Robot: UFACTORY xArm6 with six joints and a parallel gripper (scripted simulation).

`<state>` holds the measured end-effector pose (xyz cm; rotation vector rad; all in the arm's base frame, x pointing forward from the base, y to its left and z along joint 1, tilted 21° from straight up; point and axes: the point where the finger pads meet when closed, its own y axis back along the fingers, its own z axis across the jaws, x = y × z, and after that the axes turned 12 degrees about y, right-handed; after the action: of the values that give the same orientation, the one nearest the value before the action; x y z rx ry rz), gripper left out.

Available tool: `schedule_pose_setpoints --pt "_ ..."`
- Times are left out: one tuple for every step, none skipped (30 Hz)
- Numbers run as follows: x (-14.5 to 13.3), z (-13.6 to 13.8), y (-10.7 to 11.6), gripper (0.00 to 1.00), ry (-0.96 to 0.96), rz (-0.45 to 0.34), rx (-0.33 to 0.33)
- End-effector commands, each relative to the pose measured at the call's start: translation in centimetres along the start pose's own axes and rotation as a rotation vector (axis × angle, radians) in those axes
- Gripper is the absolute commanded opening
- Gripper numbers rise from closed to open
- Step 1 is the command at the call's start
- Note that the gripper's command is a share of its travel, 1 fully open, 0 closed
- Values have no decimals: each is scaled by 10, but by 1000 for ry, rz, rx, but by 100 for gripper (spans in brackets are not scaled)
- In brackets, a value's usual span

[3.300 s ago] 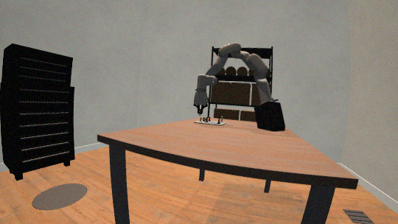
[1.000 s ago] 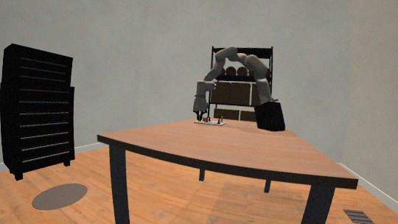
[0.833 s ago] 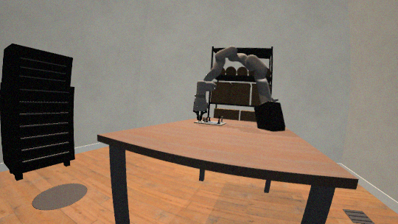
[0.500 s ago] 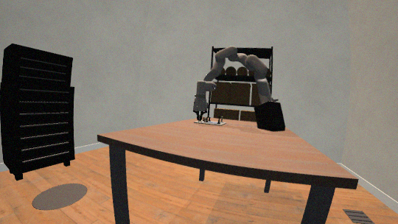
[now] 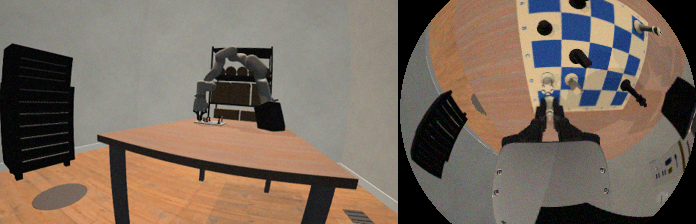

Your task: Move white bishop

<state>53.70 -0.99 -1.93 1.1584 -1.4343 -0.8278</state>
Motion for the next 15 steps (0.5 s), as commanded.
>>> schedule_pose_setpoints --pt "0 -2 1 0 0 0 4" --pt "0 -2 0 0 0 0 4" --pt "0 -2 0 0 0 0 4" --pt "0 -2 0 0 0 0 4" --pt "0 -2 0 0 0 0 4" --pt "0 -2 -1 0 0 0 4" --pt "0 -2 -1 0 0 0 4" --pt "0 -2 -1 0 0 0 4" --pt "0 -2 -1 0 0 0 4" --pt "0 -2 -1 0 0 0 4" --pt "0 -2 -1 0 0 0 4" --pt "0 -2 -1 0 0 0 4" --pt "0 -2 -1 0 0 0 4" --pt "0 -2 -1 0 0 0 4" --pt "0 -2 -1 0 0 0 4"
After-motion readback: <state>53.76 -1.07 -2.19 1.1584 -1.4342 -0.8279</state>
